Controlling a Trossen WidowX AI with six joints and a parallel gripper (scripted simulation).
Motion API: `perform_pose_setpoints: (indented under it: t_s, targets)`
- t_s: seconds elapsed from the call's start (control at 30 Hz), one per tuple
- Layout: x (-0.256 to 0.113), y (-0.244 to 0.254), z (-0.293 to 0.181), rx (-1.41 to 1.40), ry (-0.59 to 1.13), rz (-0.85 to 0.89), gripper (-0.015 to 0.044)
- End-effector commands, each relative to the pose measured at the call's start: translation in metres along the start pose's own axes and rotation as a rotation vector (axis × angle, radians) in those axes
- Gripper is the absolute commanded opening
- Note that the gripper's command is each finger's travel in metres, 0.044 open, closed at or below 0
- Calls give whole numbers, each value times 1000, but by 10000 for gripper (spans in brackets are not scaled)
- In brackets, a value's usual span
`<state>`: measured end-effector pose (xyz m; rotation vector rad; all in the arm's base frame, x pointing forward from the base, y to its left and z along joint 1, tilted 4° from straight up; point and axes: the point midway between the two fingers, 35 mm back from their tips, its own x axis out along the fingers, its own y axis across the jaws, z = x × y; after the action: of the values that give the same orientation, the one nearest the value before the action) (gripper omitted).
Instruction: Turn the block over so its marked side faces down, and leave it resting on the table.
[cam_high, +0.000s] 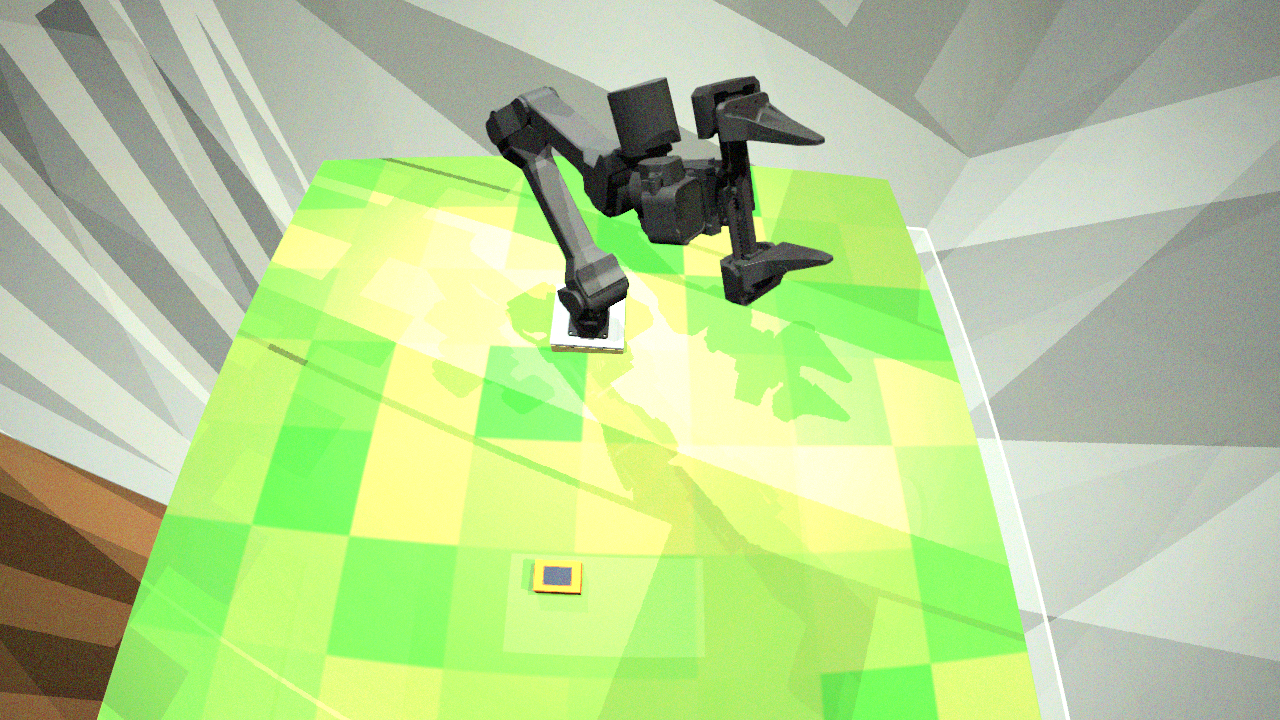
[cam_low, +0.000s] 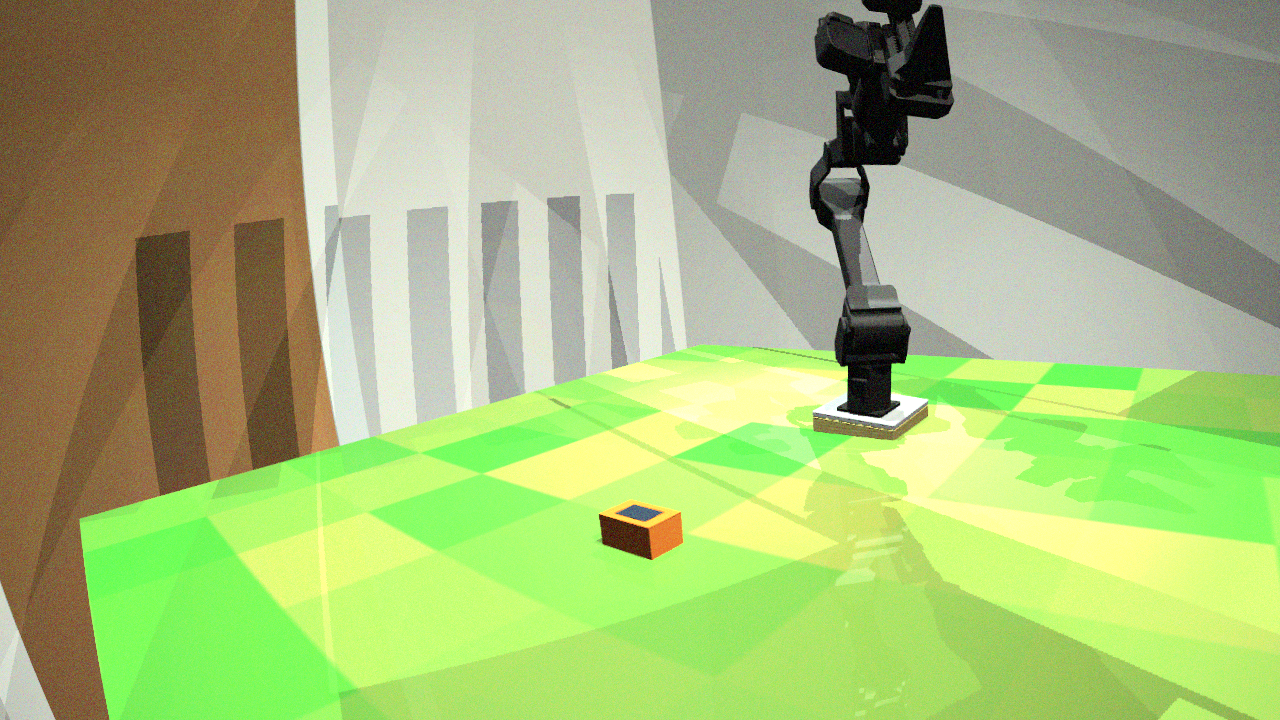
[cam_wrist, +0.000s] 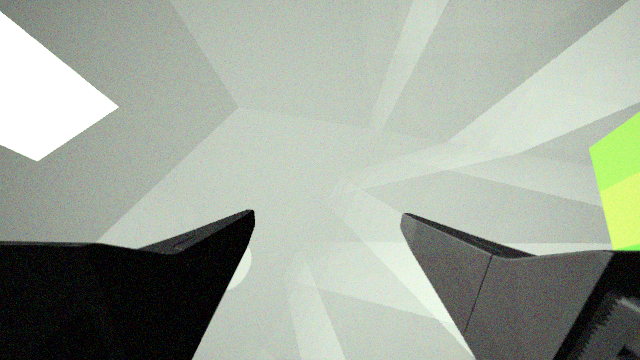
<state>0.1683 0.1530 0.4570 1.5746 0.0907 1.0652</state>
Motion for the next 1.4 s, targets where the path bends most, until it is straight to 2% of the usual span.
perform_pose_setpoints:
  t_s: [0.0, 0.17, 0.37, 0.57, 0.77, 1.0, 1.27, 1.37]
  targets:
    - [33, -56, 29, -202, -61, -268, 440]
    - [51, -127, 75, -462, -55, -619, 440]
    - [39, -204, 137, -681, 58, -1031, 440]
    - [-9, -268, 195, -735, 273, -1435, 440]
    - [-73, -308, 235, -652, 558, -1729, 440]
    - [-150, -327, 259, -422, 923, -1901, 440]
    - [-154, -326, 255, -415, 932, -1902, 440]
    - [-164, -340, 252, -414, 932, -1902, 440]
